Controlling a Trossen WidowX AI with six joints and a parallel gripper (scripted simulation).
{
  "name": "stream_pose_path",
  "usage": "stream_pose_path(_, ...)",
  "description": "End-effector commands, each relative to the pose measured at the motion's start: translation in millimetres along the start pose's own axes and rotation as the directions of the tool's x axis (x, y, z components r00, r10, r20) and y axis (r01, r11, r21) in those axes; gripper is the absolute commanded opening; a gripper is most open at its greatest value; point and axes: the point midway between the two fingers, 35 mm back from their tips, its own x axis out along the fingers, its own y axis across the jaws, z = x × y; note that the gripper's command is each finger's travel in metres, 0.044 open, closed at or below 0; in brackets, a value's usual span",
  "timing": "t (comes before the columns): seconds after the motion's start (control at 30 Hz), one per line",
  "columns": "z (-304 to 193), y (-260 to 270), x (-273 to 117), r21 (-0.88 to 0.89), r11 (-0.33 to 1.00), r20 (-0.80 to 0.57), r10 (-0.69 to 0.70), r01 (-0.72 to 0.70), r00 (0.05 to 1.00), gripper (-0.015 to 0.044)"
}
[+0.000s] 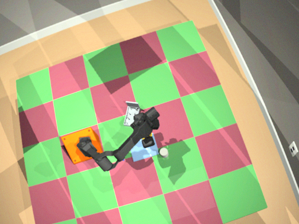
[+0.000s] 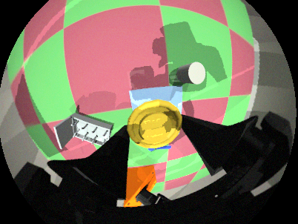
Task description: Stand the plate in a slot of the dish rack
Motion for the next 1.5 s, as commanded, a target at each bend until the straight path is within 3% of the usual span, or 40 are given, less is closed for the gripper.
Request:
stream_pose_path(0.0, 2.0, 1.4, -16.1, 0.002, 1.000, -0.001, 0.003, -0.003, 1.000, 0.0000)
stream_pose_path(0.53, 2.7, 2.1, -76.6, -0.008, 1.000, 0.004, -0.010, 0.010, 1.000, 0.0000)
stream_pose_path(0.67, -4.8, 12.7, -78.5, 0.036, 0.999, 0.003, -0.005, 0.005, 1.000, 0.0000)
stream_pose_path(1.13, -94.4, 89.7, -78.7, 0.458, 0.889, -0.022, -0.005, 0.015, 1.000, 0.0000)
stream_pose_path(1.47, -100.4, 93.4, -70.4, 0.437, 0.900, -0.057, 0.024, 0.004, 0.998, 0.0000)
